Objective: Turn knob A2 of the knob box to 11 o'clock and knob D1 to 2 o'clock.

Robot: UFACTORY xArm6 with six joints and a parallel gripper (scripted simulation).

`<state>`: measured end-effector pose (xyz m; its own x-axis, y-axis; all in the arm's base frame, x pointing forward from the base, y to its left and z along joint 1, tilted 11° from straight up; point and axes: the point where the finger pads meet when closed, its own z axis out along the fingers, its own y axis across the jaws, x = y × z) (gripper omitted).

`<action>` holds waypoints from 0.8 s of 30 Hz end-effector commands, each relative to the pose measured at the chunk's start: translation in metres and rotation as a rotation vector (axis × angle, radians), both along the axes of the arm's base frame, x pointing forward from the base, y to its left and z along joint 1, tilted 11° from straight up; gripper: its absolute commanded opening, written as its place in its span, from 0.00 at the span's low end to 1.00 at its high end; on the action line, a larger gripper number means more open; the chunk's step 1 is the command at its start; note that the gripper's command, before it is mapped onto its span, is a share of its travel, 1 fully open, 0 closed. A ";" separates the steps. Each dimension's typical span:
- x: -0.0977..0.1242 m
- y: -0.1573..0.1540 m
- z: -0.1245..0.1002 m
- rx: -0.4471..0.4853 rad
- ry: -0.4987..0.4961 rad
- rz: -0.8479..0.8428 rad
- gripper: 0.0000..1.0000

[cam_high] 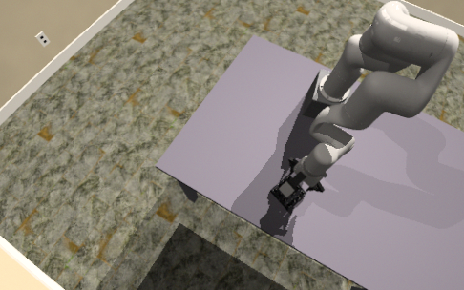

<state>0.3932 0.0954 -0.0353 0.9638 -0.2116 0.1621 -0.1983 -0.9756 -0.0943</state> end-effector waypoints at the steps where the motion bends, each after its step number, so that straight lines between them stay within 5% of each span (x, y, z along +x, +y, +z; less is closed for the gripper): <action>1: 0.001 0.000 0.001 0.001 -0.003 0.000 1.00; 17: 0.001 0.000 0.001 0.002 -0.003 -0.005 1.00; 24: 0.008 0.001 0.003 0.029 0.006 -0.136 1.00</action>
